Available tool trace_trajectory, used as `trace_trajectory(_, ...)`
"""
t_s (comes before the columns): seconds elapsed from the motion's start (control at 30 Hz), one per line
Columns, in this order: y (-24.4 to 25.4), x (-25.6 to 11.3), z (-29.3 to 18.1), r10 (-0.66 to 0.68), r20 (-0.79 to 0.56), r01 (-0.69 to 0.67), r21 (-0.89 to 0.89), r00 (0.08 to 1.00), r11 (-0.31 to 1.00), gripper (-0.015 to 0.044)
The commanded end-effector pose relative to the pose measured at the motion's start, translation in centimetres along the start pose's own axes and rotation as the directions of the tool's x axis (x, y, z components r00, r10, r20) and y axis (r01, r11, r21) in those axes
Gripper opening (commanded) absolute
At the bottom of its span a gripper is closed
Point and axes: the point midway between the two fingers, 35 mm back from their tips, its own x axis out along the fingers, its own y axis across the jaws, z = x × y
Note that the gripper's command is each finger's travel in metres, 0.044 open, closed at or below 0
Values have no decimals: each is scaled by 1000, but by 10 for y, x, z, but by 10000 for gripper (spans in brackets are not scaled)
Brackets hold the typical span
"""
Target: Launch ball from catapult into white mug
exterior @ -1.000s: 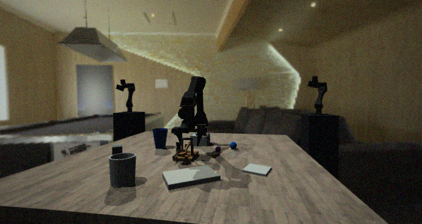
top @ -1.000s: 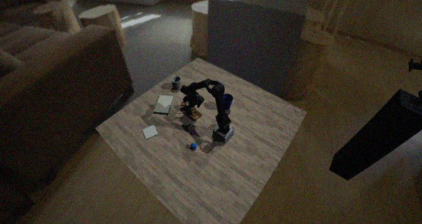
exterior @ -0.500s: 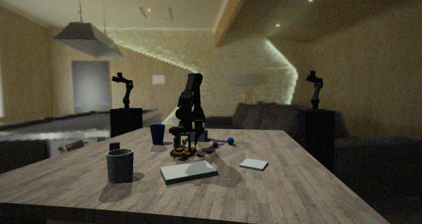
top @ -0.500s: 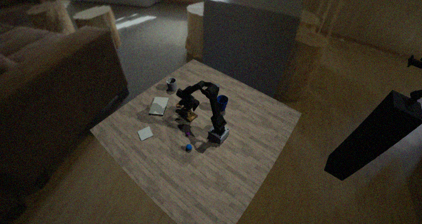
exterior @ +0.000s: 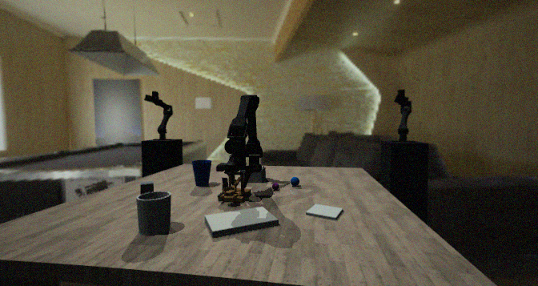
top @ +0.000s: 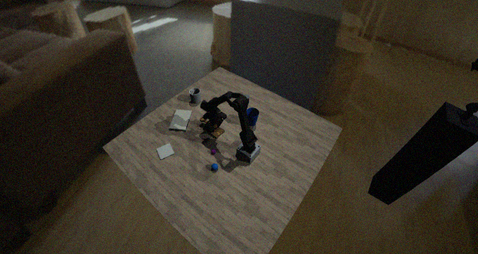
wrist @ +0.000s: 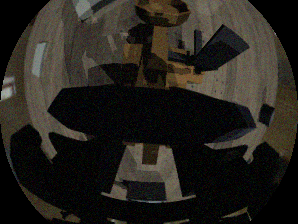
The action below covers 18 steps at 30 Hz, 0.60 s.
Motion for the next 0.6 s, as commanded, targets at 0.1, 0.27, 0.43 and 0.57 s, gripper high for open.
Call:
trace_trajectory(0.1,0,-25,1,1,1,-1,0,1000,1000,32)
trace_trajectory(0.27,0,-50,0,0,0,0,0,1000,1000,0)
trace_trajectory(0.43,-6,-50,3,-1,0,1,-81,1000,997,0)
trace_trajectory(0.57,-17,-50,8,-2,1,2,-215,1000,977,0)
